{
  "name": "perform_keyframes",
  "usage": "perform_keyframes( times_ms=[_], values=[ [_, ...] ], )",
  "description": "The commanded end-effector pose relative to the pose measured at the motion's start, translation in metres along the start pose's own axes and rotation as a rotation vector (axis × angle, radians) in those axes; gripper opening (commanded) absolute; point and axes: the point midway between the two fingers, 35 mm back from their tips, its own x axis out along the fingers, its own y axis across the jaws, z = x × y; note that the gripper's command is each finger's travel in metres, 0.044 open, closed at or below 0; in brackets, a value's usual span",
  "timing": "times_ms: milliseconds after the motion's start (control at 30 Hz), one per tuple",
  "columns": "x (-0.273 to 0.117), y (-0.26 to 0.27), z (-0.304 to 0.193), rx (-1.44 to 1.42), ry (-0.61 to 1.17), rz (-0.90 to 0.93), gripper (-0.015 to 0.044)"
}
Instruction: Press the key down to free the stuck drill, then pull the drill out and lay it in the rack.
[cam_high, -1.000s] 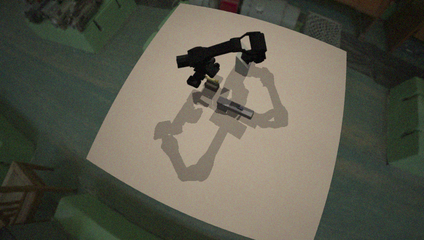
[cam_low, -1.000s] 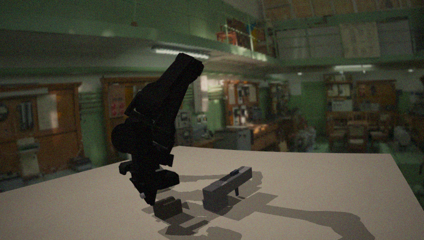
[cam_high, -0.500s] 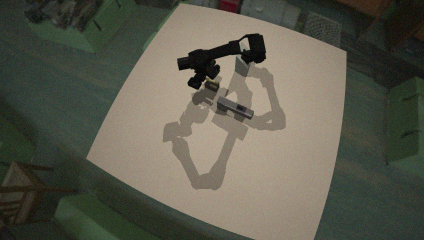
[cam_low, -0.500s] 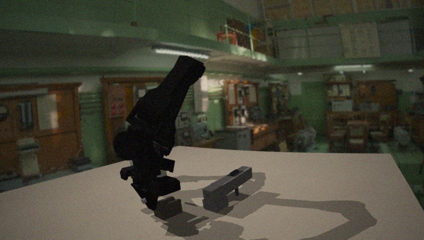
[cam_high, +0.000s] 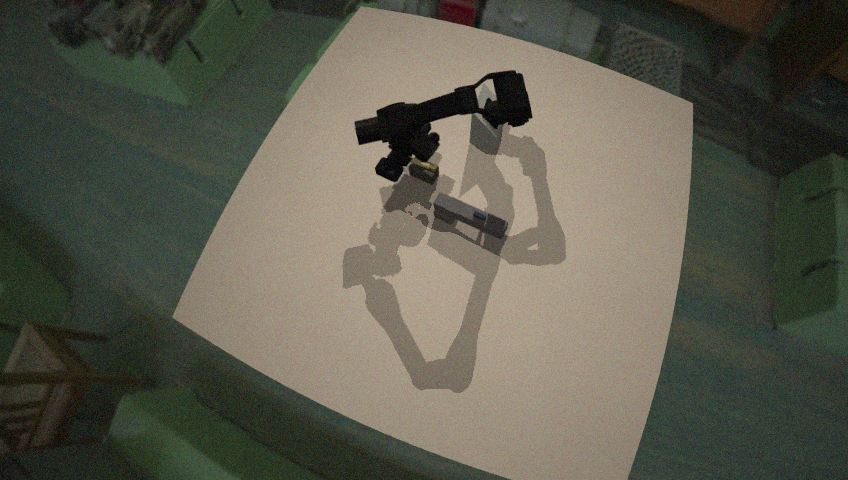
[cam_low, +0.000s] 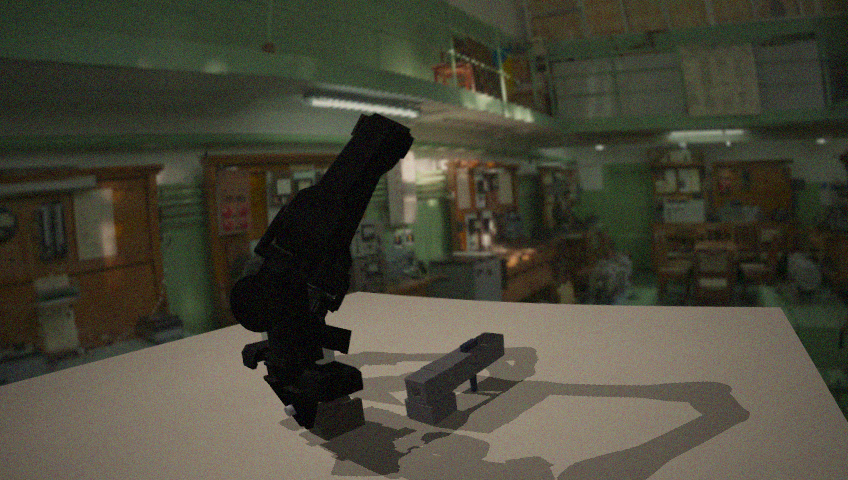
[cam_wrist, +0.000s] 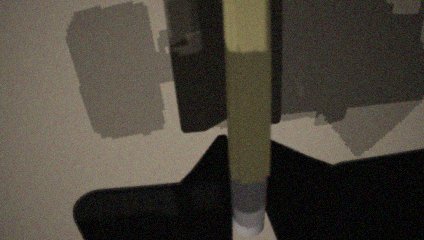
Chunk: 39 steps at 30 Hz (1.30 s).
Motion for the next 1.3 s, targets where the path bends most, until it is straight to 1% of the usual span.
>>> perform_keyframes(
  times_ms=[0,533,1267],
  values=[
    [0.006,0.001,0.001,0.008,-0.011,0.002,0.0],
    [0.018,0.003,0.002,0.008,-0.012,0.002,0.0],
    [0.02,0.005,0.003,0.008,-0.012,0.002,0.0]
  ],
)
